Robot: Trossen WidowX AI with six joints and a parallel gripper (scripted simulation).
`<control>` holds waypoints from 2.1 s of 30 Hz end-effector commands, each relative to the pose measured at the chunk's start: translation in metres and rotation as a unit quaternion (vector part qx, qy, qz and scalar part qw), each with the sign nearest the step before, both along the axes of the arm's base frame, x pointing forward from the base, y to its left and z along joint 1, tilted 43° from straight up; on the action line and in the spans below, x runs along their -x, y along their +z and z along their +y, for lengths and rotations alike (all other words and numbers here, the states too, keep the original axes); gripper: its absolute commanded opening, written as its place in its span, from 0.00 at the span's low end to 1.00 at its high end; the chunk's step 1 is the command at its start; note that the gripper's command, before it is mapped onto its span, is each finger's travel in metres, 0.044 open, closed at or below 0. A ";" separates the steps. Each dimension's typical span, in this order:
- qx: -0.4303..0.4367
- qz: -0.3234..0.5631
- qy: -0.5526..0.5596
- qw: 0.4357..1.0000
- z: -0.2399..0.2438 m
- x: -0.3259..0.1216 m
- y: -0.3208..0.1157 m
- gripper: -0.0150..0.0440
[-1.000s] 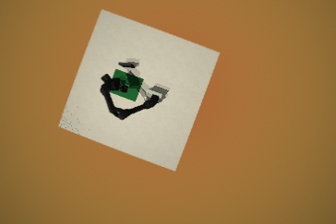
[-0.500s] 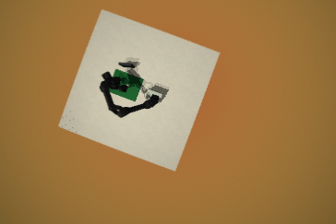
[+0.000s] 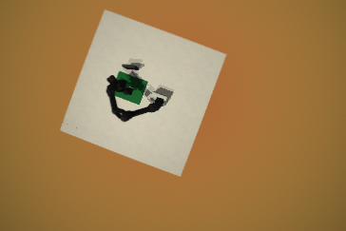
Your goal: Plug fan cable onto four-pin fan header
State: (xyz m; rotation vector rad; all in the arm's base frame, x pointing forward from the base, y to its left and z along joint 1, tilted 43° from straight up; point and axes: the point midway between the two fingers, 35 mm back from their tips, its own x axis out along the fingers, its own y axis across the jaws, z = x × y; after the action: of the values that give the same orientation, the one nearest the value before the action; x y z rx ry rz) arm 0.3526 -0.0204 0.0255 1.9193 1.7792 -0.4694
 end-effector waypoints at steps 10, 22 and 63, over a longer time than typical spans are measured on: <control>-0.003 0.002 -0.001 1.000 0.016 -0.003 -0.016 0.61; -0.001 0.001 0.002 1.000 0.023 -0.003 -0.024 0.57; -0.001 0.003 -0.001 1.000 -0.032 0.006 0.036 0.25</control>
State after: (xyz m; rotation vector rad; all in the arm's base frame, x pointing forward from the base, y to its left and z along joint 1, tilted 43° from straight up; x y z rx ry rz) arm 0.3488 -0.0425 0.0506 1.9256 1.7933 -0.4791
